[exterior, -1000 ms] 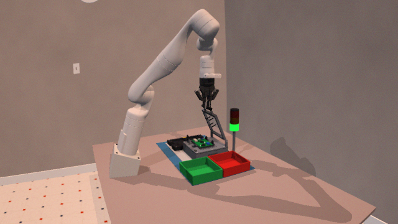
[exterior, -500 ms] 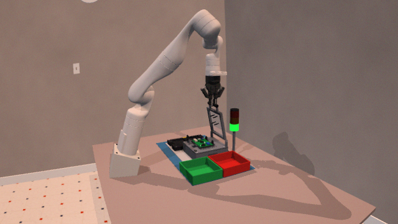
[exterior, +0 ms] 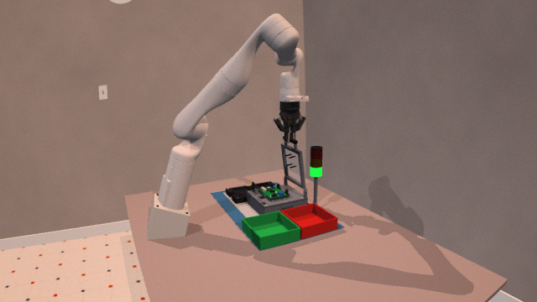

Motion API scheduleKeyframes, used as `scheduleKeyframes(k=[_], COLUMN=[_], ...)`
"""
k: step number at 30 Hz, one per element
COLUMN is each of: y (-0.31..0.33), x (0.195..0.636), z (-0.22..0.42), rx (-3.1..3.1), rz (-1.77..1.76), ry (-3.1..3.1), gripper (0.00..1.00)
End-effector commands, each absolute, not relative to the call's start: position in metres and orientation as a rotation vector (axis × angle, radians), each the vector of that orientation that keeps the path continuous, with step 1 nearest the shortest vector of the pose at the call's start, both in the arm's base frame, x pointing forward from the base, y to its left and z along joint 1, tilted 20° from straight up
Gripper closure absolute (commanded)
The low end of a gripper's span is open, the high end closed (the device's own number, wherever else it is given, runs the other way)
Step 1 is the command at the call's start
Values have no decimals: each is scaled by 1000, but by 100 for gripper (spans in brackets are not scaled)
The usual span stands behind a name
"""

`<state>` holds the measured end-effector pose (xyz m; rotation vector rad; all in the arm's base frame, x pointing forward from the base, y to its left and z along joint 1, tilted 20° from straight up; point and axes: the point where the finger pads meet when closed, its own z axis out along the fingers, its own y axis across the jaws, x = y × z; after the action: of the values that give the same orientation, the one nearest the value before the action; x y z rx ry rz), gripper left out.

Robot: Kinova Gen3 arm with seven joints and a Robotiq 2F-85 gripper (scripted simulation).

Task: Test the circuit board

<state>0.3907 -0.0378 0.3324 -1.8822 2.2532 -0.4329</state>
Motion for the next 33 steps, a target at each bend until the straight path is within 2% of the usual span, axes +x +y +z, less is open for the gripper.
scheduleKeyframes(k=[1,33], y=[-39,-44], x=[398,426], z=[333,343], rx=[-1871,-1869], rz=[-438,-439], ry=[2245,2244], gripper=[100,100])
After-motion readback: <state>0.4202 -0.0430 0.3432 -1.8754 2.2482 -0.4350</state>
